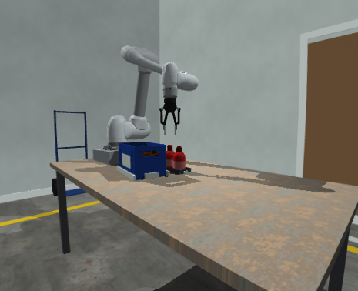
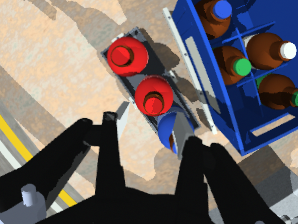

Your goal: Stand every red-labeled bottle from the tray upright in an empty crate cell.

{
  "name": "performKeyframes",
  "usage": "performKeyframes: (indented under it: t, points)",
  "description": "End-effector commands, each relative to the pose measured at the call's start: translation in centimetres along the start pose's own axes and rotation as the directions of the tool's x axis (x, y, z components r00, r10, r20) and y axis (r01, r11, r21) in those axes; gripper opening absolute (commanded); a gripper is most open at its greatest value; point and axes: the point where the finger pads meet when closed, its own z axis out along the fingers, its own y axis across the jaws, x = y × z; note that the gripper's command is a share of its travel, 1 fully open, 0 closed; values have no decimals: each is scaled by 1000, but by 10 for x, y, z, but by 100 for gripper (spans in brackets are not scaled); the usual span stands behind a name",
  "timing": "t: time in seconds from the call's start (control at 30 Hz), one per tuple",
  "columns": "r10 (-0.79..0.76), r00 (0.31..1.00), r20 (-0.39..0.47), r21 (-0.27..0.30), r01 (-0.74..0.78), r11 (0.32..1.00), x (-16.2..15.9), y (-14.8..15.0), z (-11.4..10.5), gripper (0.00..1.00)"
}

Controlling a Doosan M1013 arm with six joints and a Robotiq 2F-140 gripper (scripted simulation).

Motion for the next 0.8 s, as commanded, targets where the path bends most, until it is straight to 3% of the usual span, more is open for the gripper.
performKeyframes:
  t: [0.0,0.77]
  points:
    - [0,1000,0,0,0,1000,0,0,2,38]
    - [0,1000,0,0,0,1000,0,0,31,38]
